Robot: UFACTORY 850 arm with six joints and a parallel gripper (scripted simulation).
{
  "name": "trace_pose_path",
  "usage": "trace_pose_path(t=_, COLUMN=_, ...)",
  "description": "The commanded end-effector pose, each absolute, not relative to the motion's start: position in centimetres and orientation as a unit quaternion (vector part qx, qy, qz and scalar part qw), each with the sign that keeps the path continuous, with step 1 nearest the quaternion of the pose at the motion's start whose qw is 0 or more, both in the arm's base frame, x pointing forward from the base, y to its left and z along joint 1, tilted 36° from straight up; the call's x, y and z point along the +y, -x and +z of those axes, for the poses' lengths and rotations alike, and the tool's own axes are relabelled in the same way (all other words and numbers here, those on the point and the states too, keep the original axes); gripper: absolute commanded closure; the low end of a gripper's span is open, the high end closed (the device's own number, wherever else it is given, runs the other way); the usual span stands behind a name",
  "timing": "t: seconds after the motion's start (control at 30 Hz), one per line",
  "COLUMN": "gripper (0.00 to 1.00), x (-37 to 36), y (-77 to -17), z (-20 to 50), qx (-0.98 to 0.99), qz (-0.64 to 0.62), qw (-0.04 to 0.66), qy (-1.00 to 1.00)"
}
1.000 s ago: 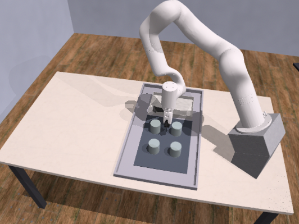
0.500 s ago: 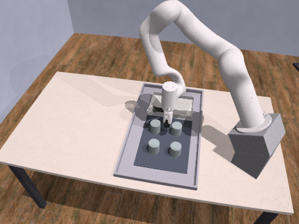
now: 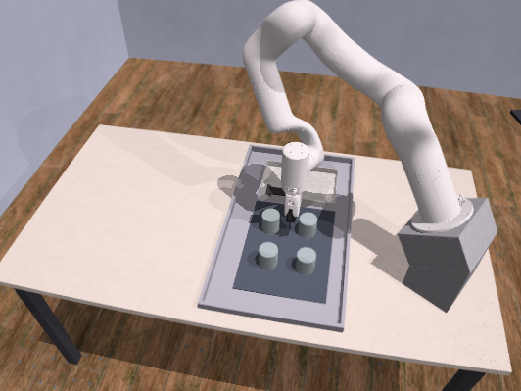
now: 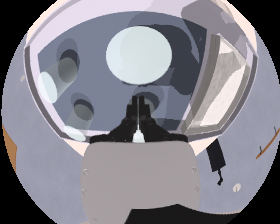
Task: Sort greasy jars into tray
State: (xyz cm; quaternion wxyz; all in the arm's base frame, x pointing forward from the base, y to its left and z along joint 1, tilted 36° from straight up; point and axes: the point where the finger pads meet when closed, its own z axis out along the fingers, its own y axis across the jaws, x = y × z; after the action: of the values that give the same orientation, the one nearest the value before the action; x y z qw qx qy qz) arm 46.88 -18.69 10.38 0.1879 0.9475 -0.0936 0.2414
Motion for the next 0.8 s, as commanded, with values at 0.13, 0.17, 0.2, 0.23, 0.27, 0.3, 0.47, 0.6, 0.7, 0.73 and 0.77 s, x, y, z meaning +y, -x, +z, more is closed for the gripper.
trace_pose_path(t=0.13, gripper=1.0, x=-18.7, y=-46.9, z=10.4, qx=-0.094, qz=0.242, qw=0.188, qy=-0.947)
trace_pose_path(t=0.17, gripper=1.0, x=-18.7, y=-46.9, z=10.4, qx=-0.094, qz=0.242, qw=0.188, qy=-0.947)
trace_pose_path(t=0.2, gripper=1.0, x=-18.7, y=-46.9, z=10.4, qx=-0.094, qz=0.242, qw=0.188, qy=-0.947)
trace_pose_path(t=0.23, gripper=1.0, x=-18.7, y=-46.9, z=10.4, qx=-0.094, qz=0.242, qw=0.188, qy=-0.947)
trace_pose_path(t=0.27, gripper=1.0, x=-18.7, y=-46.9, z=10.4, qx=-0.094, qz=0.242, qw=0.188, qy=-0.947)
trace_pose_path(t=0.3, gripper=1.0, x=-18.7, y=-46.9, z=10.4, qx=-0.094, qz=0.242, qw=0.188, qy=-0.947)
trace_pose_path(t=0.47, gripper=1.0, x=-18.7, y=-46.9, z=10.4, qx=-0.094, qz=0.242, qw=0.188, qy=-0.947)
trace_pose_path(t=0.6, gripper=1.0, x=-18.7, y=-46.9, z=10.4, qx=-0.094, qz=0.242, qw=0.188, qy=-0.947)
trace_pose_path(t=0.7, gripper=1.0, x=-18.4, y=-46.6, z=11.0, qx=-0.094, qz=0.242, qw=0.188, qy=-0.947)
trace_pose_path(t=0.73, gripper=1.0, x=-18.1, y=-46.3, z=11.7, qx=-0.094, qz=0.242, qw=0.188, qy=-0.947)
trace_pose_path(t=0.77, gripper=1.0, x=-17.8, y=-45.9, z=12.3, qx=-0.094, qz=0.242, qw=0.188, qy=-0.947)
